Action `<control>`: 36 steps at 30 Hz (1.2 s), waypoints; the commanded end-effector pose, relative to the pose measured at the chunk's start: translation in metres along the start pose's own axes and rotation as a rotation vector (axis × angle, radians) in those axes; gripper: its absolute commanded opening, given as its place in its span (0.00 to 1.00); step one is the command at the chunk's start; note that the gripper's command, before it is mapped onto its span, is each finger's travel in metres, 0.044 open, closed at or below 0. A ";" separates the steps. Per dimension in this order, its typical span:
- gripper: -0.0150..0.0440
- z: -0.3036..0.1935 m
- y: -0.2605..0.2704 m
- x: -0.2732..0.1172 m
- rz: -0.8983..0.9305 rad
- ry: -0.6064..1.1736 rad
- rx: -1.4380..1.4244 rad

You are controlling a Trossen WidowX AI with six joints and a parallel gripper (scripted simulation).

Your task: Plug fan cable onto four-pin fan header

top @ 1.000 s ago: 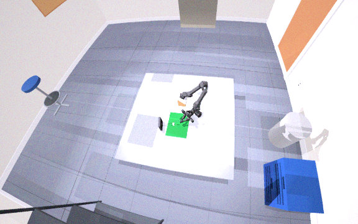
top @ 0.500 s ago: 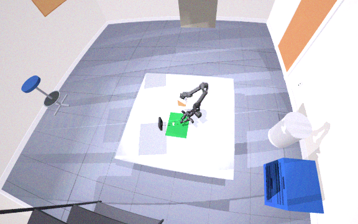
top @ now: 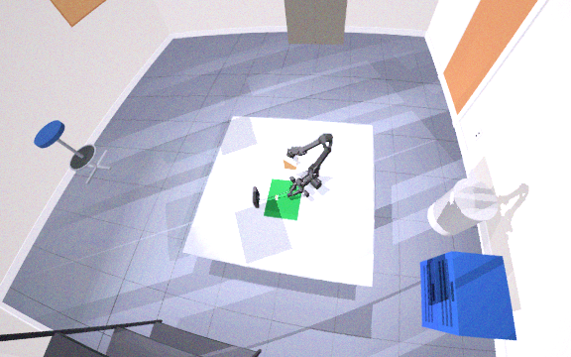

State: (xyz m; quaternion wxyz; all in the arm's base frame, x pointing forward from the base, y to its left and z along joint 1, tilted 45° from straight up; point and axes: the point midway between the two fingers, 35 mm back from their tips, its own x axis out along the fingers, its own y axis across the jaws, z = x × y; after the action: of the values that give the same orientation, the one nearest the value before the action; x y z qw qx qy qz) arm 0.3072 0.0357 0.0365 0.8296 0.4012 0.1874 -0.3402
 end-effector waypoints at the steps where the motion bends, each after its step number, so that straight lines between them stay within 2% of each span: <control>1: 0.25 -0.004 0.000 0.001 -0.001 -0.004 0.001; 36: 0.25 -0.031 0.000 0.006 -0.002 -0.003 0.001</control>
State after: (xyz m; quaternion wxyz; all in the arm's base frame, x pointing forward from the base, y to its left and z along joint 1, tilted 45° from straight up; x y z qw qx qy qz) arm 0.3096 0.0555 0.0167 0.8293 0.4014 0.1880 -0.3404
